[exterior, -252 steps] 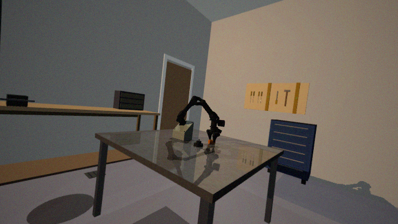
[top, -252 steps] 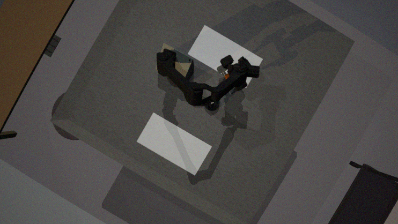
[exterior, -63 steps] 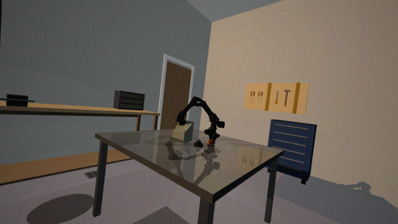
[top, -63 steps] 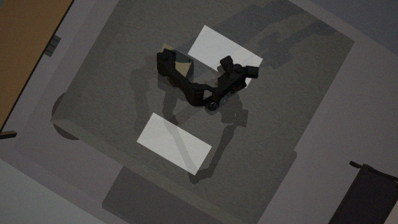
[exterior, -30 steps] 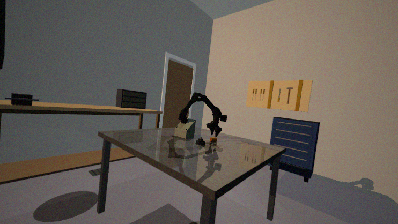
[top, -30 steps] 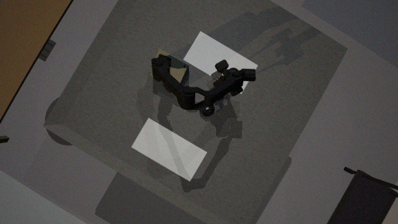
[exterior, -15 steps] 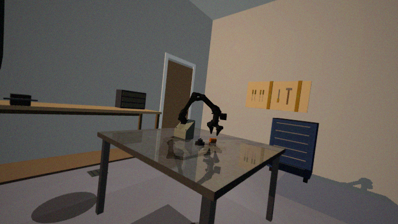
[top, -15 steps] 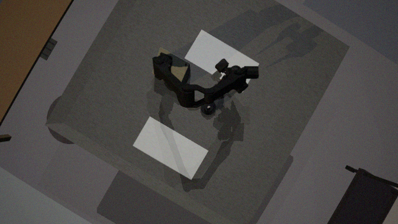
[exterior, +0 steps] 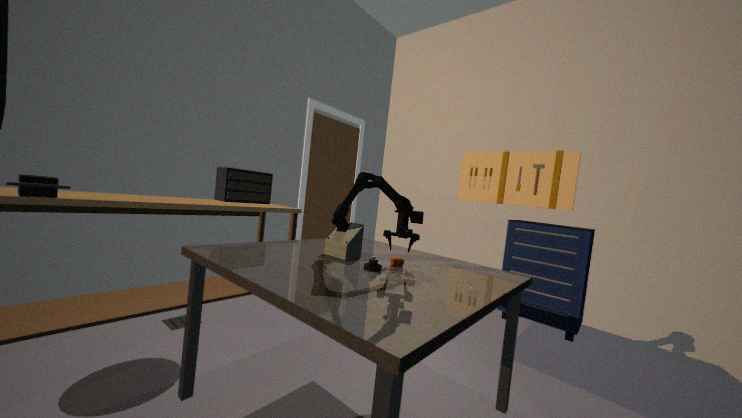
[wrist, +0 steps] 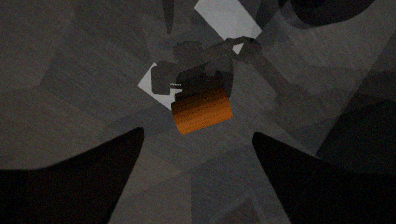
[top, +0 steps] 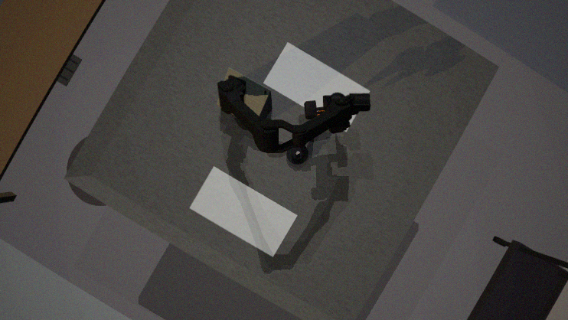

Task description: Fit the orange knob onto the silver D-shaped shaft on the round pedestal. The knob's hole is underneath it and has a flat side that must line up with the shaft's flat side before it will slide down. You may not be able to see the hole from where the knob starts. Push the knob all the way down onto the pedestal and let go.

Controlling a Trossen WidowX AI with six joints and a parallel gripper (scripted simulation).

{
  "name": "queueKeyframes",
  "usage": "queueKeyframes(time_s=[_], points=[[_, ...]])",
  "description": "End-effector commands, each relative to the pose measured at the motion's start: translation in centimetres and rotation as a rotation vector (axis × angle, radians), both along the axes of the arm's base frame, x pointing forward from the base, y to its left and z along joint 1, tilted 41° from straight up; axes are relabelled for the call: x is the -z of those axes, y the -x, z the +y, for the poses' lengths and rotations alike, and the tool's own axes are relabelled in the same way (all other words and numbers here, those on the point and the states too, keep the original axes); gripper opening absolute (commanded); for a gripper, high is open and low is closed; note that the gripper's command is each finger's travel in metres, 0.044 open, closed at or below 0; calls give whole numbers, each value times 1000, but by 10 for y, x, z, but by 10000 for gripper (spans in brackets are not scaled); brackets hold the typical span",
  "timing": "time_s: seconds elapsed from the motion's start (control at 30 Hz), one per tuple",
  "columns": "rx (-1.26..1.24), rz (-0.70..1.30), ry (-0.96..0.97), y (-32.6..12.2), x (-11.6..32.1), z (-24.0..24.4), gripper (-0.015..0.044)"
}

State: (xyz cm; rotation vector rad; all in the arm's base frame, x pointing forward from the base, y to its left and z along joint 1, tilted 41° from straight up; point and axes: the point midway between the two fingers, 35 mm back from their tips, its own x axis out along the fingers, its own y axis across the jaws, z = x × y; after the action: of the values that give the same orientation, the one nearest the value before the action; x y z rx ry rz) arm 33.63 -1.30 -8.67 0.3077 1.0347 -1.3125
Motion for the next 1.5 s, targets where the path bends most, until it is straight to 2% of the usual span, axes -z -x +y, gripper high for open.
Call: queueKeyframes(time_s=[0.0,0.6,1.13,1.27,1.47], points=[[-652,549,-86,-2,1,5,440],[-1505,1260,-186,-5,2,10,440],[-1516,1269,-187,-5,2,10,440],[-1515,1270,-186,-3,19,-5,440],[-1515,1270,-186,-2,23,-8,440]])
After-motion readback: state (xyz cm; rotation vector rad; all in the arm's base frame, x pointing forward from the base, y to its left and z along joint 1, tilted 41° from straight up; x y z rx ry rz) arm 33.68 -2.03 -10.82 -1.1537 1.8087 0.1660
